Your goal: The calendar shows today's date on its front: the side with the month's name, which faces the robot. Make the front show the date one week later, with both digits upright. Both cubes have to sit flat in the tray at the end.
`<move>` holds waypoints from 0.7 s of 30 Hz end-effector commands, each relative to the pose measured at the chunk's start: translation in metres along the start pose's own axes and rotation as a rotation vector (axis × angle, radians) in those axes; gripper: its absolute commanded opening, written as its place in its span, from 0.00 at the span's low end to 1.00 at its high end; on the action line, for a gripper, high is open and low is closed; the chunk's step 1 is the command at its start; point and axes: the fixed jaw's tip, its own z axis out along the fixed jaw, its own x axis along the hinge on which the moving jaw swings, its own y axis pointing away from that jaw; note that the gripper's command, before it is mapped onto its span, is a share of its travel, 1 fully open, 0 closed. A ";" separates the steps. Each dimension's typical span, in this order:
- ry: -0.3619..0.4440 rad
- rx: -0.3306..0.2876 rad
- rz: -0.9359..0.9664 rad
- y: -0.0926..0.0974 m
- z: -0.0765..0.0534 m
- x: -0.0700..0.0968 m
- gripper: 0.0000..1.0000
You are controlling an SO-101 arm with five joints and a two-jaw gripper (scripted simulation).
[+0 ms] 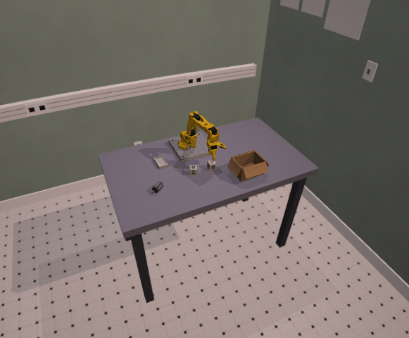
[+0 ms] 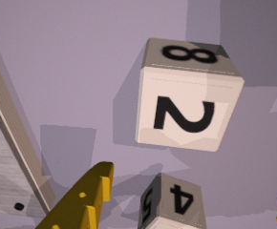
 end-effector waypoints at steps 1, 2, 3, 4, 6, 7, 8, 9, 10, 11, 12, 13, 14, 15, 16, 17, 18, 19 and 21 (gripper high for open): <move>-0.009 0.019 -0.008 -0.001 -0.004 -0.002 0.36; -0.009 0.019 -0.008 -0.001 -0.004 -0.002 0.36; -0.009 0.019 -0.008 -0.001 -0.004 -0.002 0.36; -0.009 0.019 -0.008 -0.001 -0.004 -0.002 0.36; -0.009 0.019 -0.008 -0.001 -0.004 -0.002 0.36; -0.009 0.019 -0.008 -0.001 -0.004 -0.002 0.36; -0.009 0.019 -0.008 -0.001 -0.004 -0.002 0.36; -0.009 0.019 -0.008 -0.001 -0.004 -0.002 0.36; -0.009 0.019 -0.008 -0.001 -0.004 -0.002 0.36; -0.009 0.019 -0.008 -0.001 -0.004 -0.002 0.36; -0.009 0.020 -0.008 -0.001 -0.005 -0.002 0.36; -0.010 0.023 -0.008 -0.001 -0.005 -0.002 0.36; -0.012 0.028 -0.008 -0.001 -0.006 -0.002 0.36; -0.015 0.036 -0.008 -0.002 -0.007 -0.002 0.36; -0.019 0.046 -0.008 -0.002 -0.009 -0.003 0.36; -0.025 0.059 -0.007 -0.003 -0.012 -0.003 0.36; -0.031 0.076 -0.007 -0.004 -0.015 -0.003 0.36; -0.039 0.095 -0.007 -0.005 -0.018 -0.003 0.36; -0.057 0.141 -0.007 -0.006 -0.027 -0.004 0.36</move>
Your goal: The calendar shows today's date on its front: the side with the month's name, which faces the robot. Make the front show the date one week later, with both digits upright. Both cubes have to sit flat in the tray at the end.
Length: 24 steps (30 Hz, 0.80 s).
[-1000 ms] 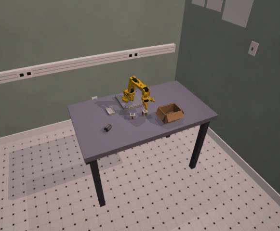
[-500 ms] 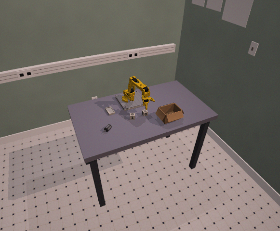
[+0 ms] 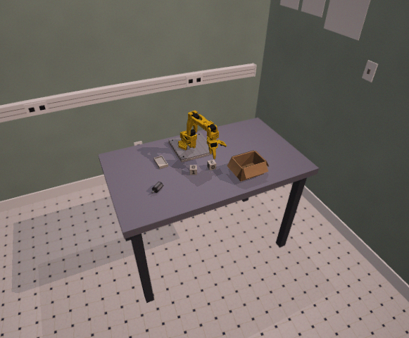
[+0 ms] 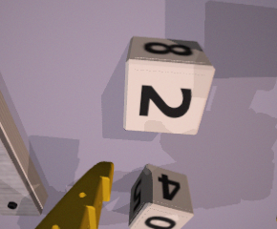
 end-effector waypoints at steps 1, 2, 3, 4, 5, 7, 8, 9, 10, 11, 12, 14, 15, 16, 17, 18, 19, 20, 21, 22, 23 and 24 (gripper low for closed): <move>-0.040 0.097 -0.007 -0.005 -0.019 -0.004 0.35; -0.051 0.125 -0.007 -0.006 -0.024 -0.004 0.35; -0.063 0.153 -0.007 -0.007 -0.029 -0.004 0.35; -0.074 0.182 -0.007 -0.007 -0.034 -0.005 0.35; -0.074 0.182 -0.007 -0.007 -0.034 -0.005 0.35; -0.085 0.211 -0.007 -0.008 -0.040 -0.005 0.35; -0.097 0.239 -0.007 -0.008 -0.045 -0.005 0.35; -0.108 0.267 -0.007 -0.009 -0.050 -0.005 0.35; -0.118 0.293 -0.007 -0.009 -0.055 -0.005 0.35; -0.127 0.317 -0.007 -0.009 -0.059 -0.005 0.35; -0.136 0.339 -0.007 -0.009 -0.064 -0.005 0.35; -0.150 0.374 -0.007 -0.009 -0.070 -0.005 0.35; -0.155 0.387 -0.007 -0.009 -0.073 -0.005 0.35; -0.160 0.398 -0.007 -0.008 -0.075 -0.005 0.35; -0.163 0.405 -0.007 -0.008 -0.076 -0.005 0.35; -0.165 0.410 -0.007 -0.008 -0.077 -0.005 0.35; -0.166 0.413 -0.007 -0.008 -0.078 -0.005 0.35; -0.166 0.414 -0.007 -0.008 -0.078 -0.005 0.35; -0.166 0.414 -0.007 -0.008 -0.078 -0.005 0.35; -0.166 0.414 -0.007 -0.008 -0.078 -0.005 0.35; -0.166 0.414 -0.007 -0.008 -0.078 -0.005 0.35; -0.166 0.414 -0.007 -0.008 -0.078 -0.005 0.35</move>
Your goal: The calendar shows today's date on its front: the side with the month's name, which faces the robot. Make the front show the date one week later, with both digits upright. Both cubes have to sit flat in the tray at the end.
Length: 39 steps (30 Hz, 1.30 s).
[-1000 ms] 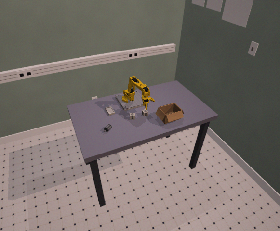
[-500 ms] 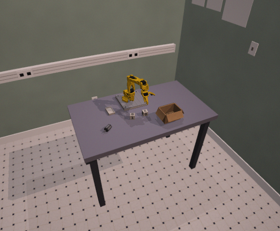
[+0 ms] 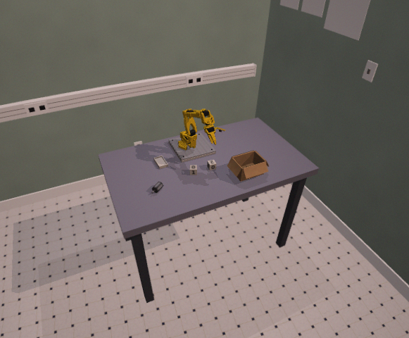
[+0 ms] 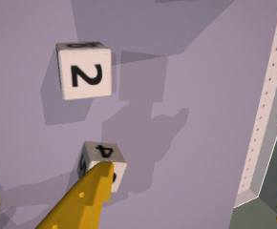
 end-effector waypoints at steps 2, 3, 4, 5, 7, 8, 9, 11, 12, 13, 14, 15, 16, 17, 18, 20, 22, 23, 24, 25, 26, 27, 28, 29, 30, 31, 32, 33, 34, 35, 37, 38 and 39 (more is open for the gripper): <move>-0.011 0.017 -0.004 -0.001 -0.004 -0.002 0.35; -0.011 0.017 -0.001 -0.001 -0.004 -0.002 0.35; -0.010 0.017 0.003 -0.001 -0.004 -0.002 0.35; -0.010 0.017 0.009 -0.001 -0.004 -0.001 0.35; -0.008 0.018 0.029 -0.002 -0.004 -0.001 0.35; -0.007 0.018 0.042 -0.002 -0.004 0.000 0.35; -0.005 0.019 0.058 -0.003 -0.003 0.000 0.35; -0.001 0.021 0.099 -0.004 -0.003 0.002 0.35; 0.001 0.022 0.124 -0.005 -0.003 0.003 0.35; 0.004 0.023 0.152 -0.006 -0.002 0.004 0.35; 0.007 0.025 0.182 -0.006 -0.002 0.005 0.35; 0.007 0.025 0.182 -0.006 -0.002 0.005 0.35; 0.007 0.025 0.182 -0.006 -0.002 0.005 0.35; 0.010 0.027 0.216 -0.007 -0.002 0.006 0.35; 0.013 0.028 0.252 -0.008 -0.001 0.008 0.35; 0.020 0.033 0.332 -0.011 0.000 0.011 0.35; 0.028 0.039 0.422 -0.013 0.000 0.015 0.35; 0.032 0.043 0.470 -0.014 0.001 0.017 0.35; 0.035 0.046 0.519 -0.016 0.001 0.019 0.35; 0.039 0.051 0.571 -0.017 0.002 0.021 0.35; 0.043 0.055 0.624 -0.019 0.002 0.023 0.35; 0.047 0.060 0.678 -0.020 0.003 0.026 0.35; 0.051 0.064 0.727 -0.021 0.003 0.028 0.35; 0.054 0.069 0.777 -0.023 0.004 0.030 0.35; 0.058 0.074 0.828 -0.024 0.004 0.033 0.35; 0.061 0.079 0.879 -0.025 0.005 0.035 0.35; 0.061 0.079 0.879 -0.025 0.005 0.035 0.35; 0.061 0.079 0.879 -0.025 0.005 0.035 0.35; 0.066 0.088 0.959 -0.028 0.005 0.039 0.35; 0.069 0.094 1.016 -0.029 0.006 0.042 0.35; 0.073 0.106 1.106 -0.031 0.006 0.047 0.35; 0.075 0.112 1.157 -0.032 0.006 0.049 0.35; 0.078 0.118 1.208 -0.033 0.007 0.052 0.35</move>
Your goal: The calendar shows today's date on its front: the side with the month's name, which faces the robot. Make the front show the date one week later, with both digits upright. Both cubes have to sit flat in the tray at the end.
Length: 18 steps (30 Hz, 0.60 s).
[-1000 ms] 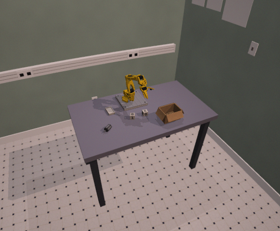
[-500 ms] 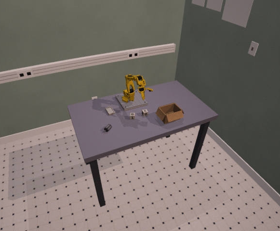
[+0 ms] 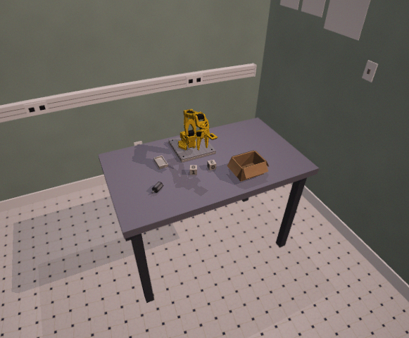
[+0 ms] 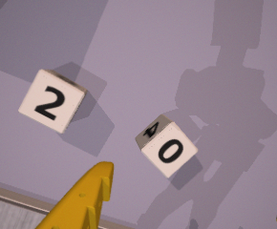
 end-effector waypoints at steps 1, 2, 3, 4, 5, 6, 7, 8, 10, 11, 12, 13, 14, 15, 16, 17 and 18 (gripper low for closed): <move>0.002 0.022 0.209 -0.012 0.002 -0.001 0.35; 0.003 0.028 0.259 -0.015 0.003 -0.001 0.35; 0.004 0.033 0.310 -0.018 0.004 -0.001 0.35; 0.005 0.039 0.360 -0.021 0.004 0.000 0.35; 0.006 0.045 0.411 -0.024 0.005 0.000 0.35; 0.006 0.051 0.462 -0.027 0.005 0.001 0.35; 0.006 0.056 0.503 -0.029 0.006 0.001 0.35; 0.006 0.060 0.540 -0.031 0.006 0.002 0.35; 0.006 0.064 0.573 -0.033 0.007 0.002 0.35; 0.006 0.064 0.573 -0.033 0.007 0.002 0.35; 0.005 0.067 0.603 -0.035 0.007 0.002 0.35; 0.005 0.071 0.631 -0.037 0.007 0.003 0.35; 0.005 0.074 0.656 -0.038 0.007 0.003 0.35; 0.004 0.076 0.677 -0.040 0.008 0.004 0.35; 0.004 0.079 0.696 -0.041 0.008 0.004 0.35; 0.004 0.081 0.712 -0.042 0.008 0.004 0.35; 0.004 0.082 0.726 -0.043 0.008 0.004 0.35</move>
